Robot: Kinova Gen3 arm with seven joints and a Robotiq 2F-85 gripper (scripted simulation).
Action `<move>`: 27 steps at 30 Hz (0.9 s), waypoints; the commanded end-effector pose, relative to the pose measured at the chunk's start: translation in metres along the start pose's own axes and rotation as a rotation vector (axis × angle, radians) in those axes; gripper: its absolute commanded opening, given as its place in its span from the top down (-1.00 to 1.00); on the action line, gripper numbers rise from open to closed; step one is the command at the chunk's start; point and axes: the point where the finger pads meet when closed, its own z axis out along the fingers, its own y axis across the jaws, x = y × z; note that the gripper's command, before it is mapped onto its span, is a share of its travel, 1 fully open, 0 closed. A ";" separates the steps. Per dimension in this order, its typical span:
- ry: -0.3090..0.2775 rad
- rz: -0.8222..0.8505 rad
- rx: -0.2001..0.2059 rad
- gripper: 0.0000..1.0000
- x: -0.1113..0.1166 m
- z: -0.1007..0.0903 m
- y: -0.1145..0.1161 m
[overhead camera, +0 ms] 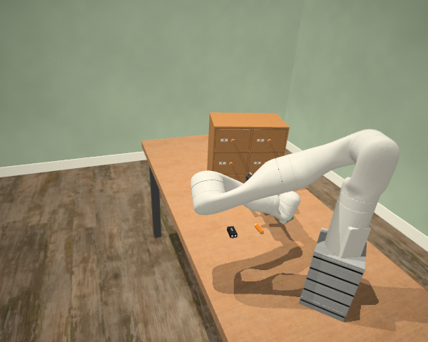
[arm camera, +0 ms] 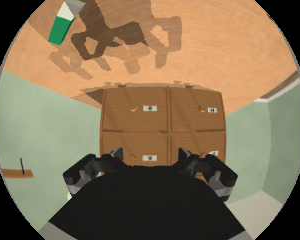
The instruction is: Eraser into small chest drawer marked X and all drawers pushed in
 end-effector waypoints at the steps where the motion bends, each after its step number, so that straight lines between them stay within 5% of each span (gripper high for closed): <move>1: 0.020 0.006 0.003 -1.00 -0.007 -0.001 0.001; 15: 0.202 0.007 0.004 -1.00 -0.017 -0.013 0.000; 27: 0.421 0.010 0.005 -1.00 -0.027 -0.027 0.000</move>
